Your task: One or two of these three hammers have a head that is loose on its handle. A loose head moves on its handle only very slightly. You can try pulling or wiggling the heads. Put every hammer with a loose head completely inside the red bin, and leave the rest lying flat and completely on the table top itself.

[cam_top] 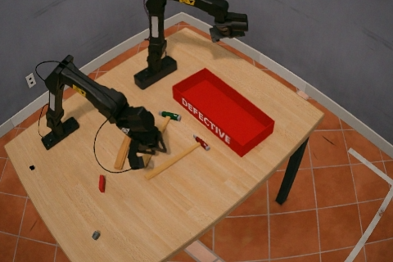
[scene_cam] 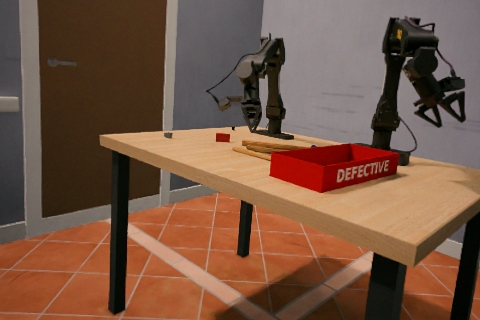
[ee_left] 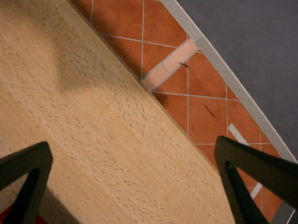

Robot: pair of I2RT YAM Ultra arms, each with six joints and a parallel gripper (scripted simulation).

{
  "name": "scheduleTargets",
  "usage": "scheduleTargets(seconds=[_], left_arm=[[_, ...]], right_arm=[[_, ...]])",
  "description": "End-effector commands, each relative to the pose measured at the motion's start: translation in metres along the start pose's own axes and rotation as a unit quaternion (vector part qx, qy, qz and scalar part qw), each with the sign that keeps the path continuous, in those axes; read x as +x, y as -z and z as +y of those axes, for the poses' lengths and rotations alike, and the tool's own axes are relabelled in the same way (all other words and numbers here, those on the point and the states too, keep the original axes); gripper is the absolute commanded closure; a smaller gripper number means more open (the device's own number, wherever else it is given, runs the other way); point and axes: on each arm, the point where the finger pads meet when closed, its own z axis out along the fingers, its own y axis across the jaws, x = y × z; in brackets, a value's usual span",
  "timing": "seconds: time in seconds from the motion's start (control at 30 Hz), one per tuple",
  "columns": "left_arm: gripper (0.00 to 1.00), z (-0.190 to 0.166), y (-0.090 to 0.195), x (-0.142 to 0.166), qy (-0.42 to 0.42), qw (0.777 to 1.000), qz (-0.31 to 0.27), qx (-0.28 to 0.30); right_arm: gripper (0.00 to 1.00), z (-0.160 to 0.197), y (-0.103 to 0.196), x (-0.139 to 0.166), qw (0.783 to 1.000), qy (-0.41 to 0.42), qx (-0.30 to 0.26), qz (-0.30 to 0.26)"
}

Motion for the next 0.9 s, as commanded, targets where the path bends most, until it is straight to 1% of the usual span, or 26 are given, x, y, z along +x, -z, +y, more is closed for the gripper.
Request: scheduleTargets(seconds=[0.0, 0.2, 0.27, 0.3, 0.33, 0.43, 0.5, 0.57, 0.7, 0.73, 0.77, 0.87], left_arm=[[0.00, -0.003, 0.003, -0.003, 0.004, 1.000, -0.004, 0.007], [0.00, -0.003, 0.003, -0.003, 0.004, 1.000, -0.004, 0.007], [0.00, -0.003, 0.003, -0.003, 0.004, 1.000, -0.004, 0.007], [0.00, -0.003, 0.003, -0.003, 0.004, 1.000, -0.004, 0.007], [0.00, -0.003, 0.003, -0.003, 0.004, 1.000, -0.004, 0.007], [0.00, -0.003, 0.003, -0.003, 0.004, 1.000, -0.004, 0.007], [0.00, -0.003, 0.003, -0.003, 0.004, 1.000, -0.004, 0.007], [0.00, -0.003, 0.003, -0.003, 0.004, 1.000, -0.004, 0.007], [0.00, -0.003, 0.003, -0.003, 0.004, 1.000, -0.004, 0.007], [0.00, -0.003, 0.003, -0.003, 0.004, 1.000, -0.004, 0.007], [0.00, -0.003, 0.003, -0.003, 0.004, 1.000, -0.004, 0.007], [0.00, -0.003, 0.003, -0.003, 0.004, 1.000, -0.004, 0.007]], right_arm=[[0.50, -0.034, 0.000, 0.000, 0.993, -0.039, 0.109, -0.035], [0.50, -0.065, 0.006, 0.001, 0.975, -0.065, 0.195, -0.079], [0.50, -0.065, 0.006, 0.001, 0.975, -0.065, 0.195, -0.079], [0.50, -0.067, 0.002, 0.001, 0.973, -0.074, 0.201, -0.082], [0.50, -0.063, -0.006, 0.001, 0.974, -0.083, 0.194, -0.076], [0.50, -0.080, -0.009, -0.003, 0.964, -0.090, 0.233, -0.092], [0.50, -0.083, -0.009, -0.003, 0.961, -0.088, 0.244, -0.097], [0.50, -0.083, -0.009, -0.002, 0.961, -0.087, 0.244, -0.097], [0.50, -0.075, -0.010, 0.000, 0.966, -0.082, 0.228, -0.090], [0.50, -0.075, -0.010, 0.000, 0.966, -0.082, 0.228, -0.090], [0.50, -0.083, -0.012, 0.000, 0.962, -0.086, 0.241, -0.090], [0.50, -0.082, -0.015, -0.002, 0.963, -0.087, 0.237, -0.090]])
